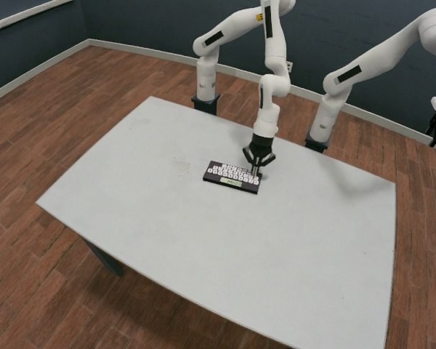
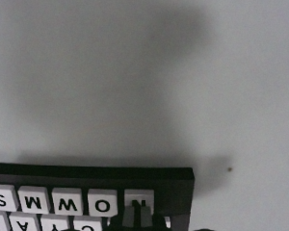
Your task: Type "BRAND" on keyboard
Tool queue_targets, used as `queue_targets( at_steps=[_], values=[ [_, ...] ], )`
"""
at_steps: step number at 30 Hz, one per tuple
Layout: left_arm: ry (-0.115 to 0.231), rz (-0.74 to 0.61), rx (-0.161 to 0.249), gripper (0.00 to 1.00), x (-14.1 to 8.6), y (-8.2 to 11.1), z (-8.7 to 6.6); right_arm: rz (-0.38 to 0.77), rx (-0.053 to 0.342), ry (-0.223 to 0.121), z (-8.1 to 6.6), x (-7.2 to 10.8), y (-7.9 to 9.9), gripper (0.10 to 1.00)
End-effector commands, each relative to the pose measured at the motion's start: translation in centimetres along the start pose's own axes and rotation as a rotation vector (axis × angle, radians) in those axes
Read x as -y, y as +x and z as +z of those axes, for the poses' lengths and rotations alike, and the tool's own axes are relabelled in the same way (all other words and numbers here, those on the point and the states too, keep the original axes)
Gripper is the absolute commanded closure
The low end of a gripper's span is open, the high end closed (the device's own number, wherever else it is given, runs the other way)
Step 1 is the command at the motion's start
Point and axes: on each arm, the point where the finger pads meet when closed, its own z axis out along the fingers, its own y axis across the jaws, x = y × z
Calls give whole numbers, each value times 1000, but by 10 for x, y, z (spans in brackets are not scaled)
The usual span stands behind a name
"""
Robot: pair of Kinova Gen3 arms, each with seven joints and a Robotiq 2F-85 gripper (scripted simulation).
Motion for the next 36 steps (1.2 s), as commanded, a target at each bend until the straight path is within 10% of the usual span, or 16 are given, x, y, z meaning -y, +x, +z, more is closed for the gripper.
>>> queue_targets(
  at_steps=[1,11,24,36],
  values=[
    [-12,5,2,1,-5,-1,-1,8,1,-4,-8,-2,-4,1000],
    [-12,5,2,1,-5,-1,-1,9,8,-7,-10,2,-7,1000],
    [-12,5,2,1,-5,-1,-1,-2,6,-6,-9,82,-5,1000],
    [-12,5,2,1,-5,-1,-1,10,5,-7,-9,96,-5,1000]
  ],
)
